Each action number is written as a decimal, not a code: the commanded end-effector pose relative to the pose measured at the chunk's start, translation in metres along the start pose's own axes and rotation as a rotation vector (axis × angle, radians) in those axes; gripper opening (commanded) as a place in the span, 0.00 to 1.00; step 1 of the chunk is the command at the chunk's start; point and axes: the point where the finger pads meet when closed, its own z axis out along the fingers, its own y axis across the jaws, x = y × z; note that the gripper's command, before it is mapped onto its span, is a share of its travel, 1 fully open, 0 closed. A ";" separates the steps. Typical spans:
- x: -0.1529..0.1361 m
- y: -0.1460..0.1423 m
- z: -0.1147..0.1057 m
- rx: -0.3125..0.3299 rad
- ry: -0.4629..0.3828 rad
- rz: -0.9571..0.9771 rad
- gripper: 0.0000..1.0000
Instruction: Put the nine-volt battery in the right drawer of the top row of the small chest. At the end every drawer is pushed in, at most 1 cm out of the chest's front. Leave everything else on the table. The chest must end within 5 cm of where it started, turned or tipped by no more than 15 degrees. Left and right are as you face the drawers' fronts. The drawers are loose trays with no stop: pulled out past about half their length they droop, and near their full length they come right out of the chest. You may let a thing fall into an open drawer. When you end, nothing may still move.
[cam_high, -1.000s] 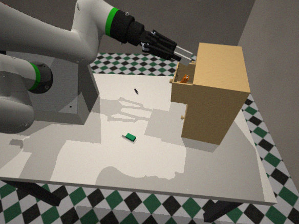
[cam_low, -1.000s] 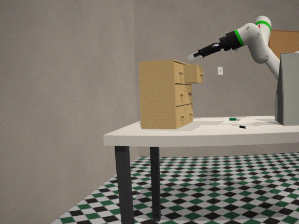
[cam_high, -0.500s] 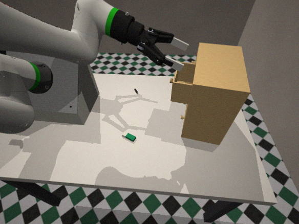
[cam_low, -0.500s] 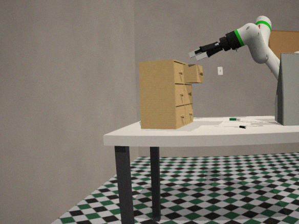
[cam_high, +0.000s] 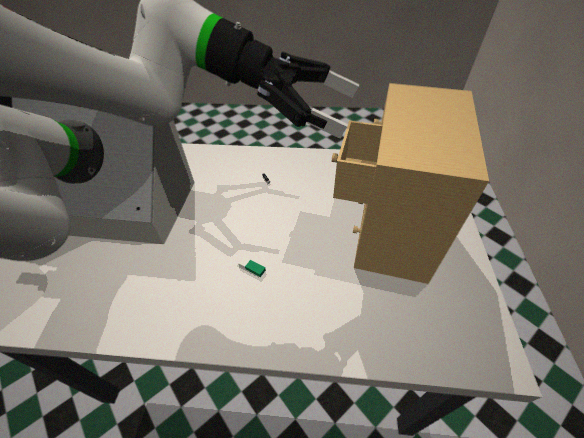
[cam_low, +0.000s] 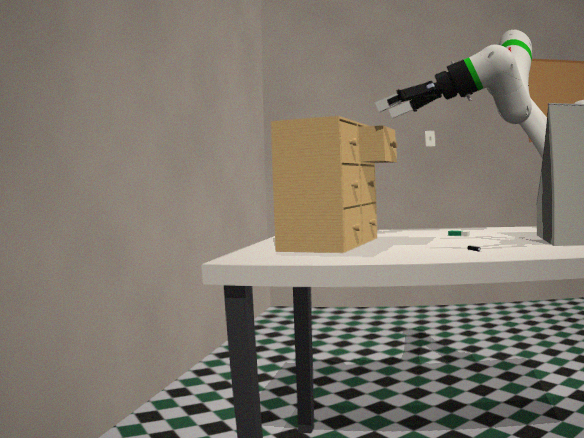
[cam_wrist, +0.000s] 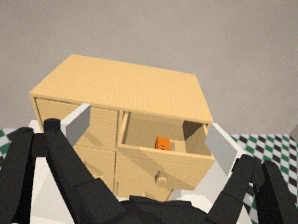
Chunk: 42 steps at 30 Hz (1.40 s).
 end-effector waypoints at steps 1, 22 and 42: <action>-0.004 0.000 -0.013 0.000 0.000 0.000 1.00; -0.035 0.000 -0.119 0.000 0.000 0.000 1.00; -0.045 0.000 -0.149 0.000 0.000 0.000 1.00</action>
